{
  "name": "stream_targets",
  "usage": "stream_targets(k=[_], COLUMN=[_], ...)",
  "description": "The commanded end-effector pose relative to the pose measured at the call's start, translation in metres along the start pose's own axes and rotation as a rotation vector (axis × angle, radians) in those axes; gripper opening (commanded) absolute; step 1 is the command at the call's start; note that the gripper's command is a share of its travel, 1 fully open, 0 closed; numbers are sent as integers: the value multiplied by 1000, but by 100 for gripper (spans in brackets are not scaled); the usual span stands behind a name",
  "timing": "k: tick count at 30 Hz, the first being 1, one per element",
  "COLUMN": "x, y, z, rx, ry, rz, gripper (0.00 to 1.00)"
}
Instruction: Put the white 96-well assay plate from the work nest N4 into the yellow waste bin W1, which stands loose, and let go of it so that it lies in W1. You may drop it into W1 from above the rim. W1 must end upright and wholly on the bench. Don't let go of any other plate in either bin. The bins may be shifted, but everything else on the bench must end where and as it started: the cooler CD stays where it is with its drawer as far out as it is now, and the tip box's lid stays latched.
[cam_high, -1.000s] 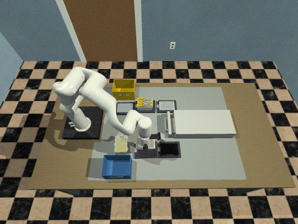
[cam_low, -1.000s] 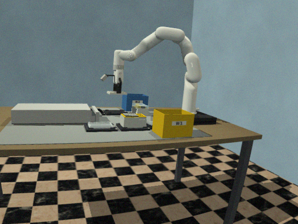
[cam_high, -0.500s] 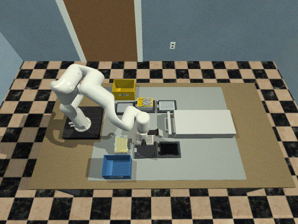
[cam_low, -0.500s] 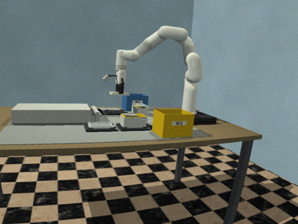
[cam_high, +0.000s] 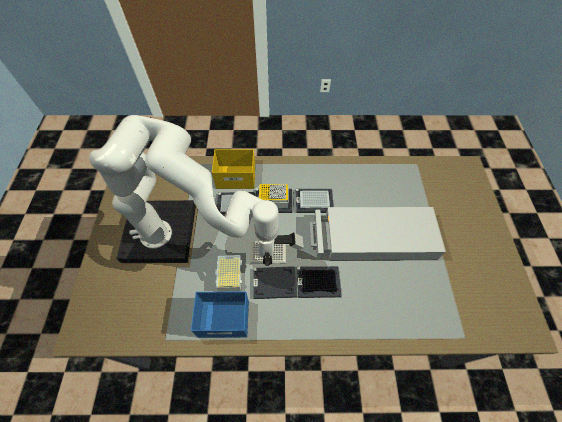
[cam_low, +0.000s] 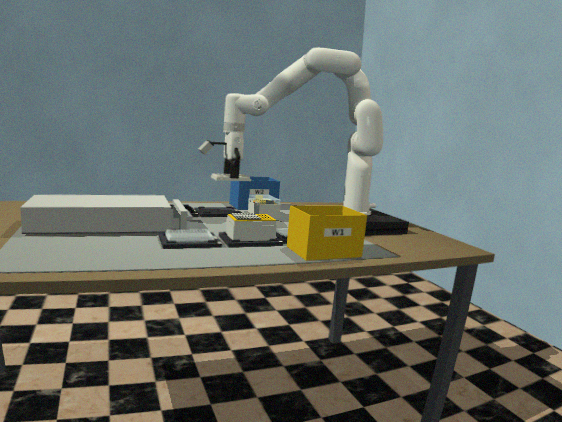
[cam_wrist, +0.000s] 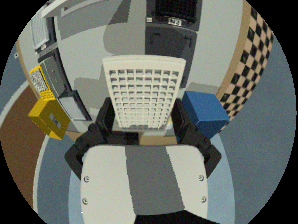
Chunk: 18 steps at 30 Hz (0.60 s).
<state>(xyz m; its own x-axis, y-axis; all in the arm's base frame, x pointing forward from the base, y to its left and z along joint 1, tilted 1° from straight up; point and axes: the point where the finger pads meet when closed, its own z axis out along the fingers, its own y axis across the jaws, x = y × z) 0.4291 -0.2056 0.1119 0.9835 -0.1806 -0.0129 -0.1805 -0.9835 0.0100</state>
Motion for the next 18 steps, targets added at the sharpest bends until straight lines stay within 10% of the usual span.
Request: stream_targets(k=[1,18], x=[-1,-14], y=[-6,-43], z=[-2,-2], rx=[-1,-1], ry=[5,5], rz=[1,1], gripper=[0,0])
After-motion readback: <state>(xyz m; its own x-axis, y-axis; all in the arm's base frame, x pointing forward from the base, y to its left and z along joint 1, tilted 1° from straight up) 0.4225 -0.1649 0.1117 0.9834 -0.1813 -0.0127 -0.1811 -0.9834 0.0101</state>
